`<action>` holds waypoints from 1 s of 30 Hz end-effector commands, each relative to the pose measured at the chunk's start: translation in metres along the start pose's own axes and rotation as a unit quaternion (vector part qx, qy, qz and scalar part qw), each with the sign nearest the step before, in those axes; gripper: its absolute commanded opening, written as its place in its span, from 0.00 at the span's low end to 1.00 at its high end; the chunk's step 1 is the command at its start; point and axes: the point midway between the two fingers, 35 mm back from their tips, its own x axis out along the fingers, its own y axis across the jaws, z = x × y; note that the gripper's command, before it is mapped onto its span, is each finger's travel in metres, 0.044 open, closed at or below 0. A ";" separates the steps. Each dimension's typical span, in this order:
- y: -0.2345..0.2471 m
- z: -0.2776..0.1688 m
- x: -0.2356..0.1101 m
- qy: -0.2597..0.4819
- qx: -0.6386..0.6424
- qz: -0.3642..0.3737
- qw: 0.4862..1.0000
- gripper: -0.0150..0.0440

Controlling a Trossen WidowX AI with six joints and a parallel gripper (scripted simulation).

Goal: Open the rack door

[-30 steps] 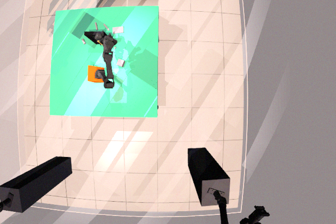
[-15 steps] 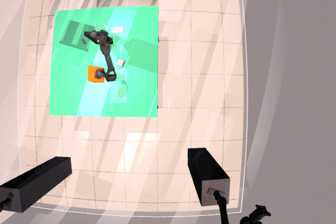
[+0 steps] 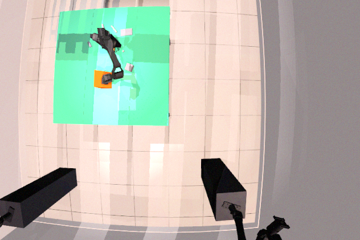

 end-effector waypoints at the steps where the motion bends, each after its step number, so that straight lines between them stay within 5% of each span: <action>1: 0.005 -0.008 0.001 0.035 -0.024 -0.037 0.998 0.74; 18: 0.017 -0.023 -0.017 0.123 -0.158 -0.192 0.961 0.74; 30: 0.014 -0.026 -0.011 0.135 -0.161 -0.207 0.955 0.74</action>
